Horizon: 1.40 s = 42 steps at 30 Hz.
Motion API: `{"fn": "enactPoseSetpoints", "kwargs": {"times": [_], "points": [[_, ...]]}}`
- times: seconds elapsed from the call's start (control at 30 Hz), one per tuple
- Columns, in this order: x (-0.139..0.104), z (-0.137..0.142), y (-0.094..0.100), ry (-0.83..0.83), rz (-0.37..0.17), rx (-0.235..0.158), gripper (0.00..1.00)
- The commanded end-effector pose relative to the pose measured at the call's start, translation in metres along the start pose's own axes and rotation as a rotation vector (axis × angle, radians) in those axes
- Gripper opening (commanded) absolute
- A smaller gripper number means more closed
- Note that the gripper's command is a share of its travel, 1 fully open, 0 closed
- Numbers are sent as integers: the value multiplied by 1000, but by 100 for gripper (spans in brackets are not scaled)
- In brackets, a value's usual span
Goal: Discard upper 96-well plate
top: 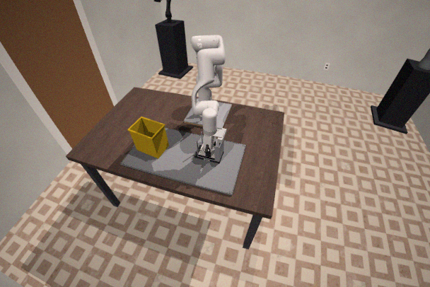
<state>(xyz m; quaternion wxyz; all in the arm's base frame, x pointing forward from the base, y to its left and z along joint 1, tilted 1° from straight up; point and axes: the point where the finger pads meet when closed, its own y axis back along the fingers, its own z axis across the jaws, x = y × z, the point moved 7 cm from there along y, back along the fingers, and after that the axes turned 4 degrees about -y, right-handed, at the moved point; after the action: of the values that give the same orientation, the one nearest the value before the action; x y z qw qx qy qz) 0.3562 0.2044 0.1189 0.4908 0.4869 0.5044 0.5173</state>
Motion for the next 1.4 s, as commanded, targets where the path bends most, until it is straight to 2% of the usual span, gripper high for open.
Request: {"fn": "enactPoseSetpoints", "kwargs": {"times": [0.0, 0.8, 1.37], "points": [[1, 1, 1, 0, 2, -3, 0], [1, 1, 1, 0, 2, -3, 0], [1, 1, 11, 0, 2, -3, 0]]}}
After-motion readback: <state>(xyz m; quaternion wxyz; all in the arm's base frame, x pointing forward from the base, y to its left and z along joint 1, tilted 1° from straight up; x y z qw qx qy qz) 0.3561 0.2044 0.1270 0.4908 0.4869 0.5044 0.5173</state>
